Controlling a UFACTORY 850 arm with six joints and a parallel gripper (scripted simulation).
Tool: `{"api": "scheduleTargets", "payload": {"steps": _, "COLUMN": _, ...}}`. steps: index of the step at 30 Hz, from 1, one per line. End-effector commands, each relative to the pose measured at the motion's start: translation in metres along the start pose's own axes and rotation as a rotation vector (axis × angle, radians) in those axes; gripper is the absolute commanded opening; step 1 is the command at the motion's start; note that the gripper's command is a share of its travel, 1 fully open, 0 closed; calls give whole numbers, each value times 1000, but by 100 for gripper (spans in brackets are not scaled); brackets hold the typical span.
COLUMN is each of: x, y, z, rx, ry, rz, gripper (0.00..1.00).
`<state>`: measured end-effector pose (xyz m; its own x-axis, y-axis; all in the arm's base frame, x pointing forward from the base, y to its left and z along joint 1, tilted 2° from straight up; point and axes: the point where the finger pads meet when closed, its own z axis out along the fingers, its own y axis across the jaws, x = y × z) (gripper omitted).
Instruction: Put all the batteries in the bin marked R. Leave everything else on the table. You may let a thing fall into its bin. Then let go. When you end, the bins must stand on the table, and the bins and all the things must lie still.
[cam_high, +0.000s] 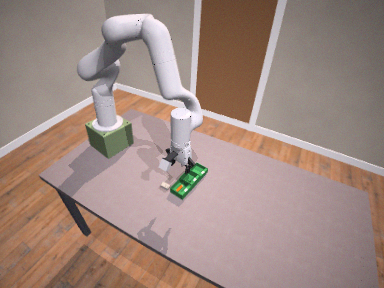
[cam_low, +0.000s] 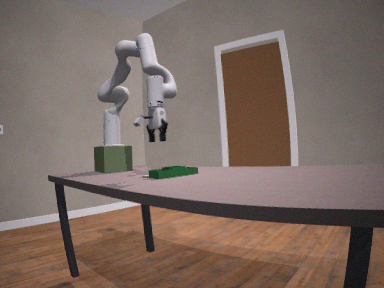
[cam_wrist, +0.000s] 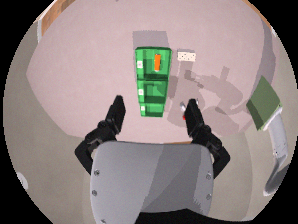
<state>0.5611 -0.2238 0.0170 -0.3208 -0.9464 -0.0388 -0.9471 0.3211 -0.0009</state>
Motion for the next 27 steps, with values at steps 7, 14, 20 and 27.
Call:
{"api": "scheduleTargets", "payload": {"steps": 7, "x": 0, "y": -1, "z": -35, "rx": 3, "ry": 0, "rz": 0, "gripper": 100}}
{"api": "scheduleTargets", "payload": {"steps": 14, "x": 0, "y": -1, "z": -35, "rx": 3, "ry": 0, "rz": 0, "gripper": 100}}
{"api": "scheduleTargets", "payload": {"steps": 20, "x": 0, "y": -1, "z": -35, "rx": 3, "ry": 0, "rz": 0, "gripper": 100}}
{"api": "scheduleTargets", "payload": {"steps": 27, "x": 0, "y": -1, "z": -35, "rx": 3, "ry": 0, "rz": 0, "gripper": 100}}
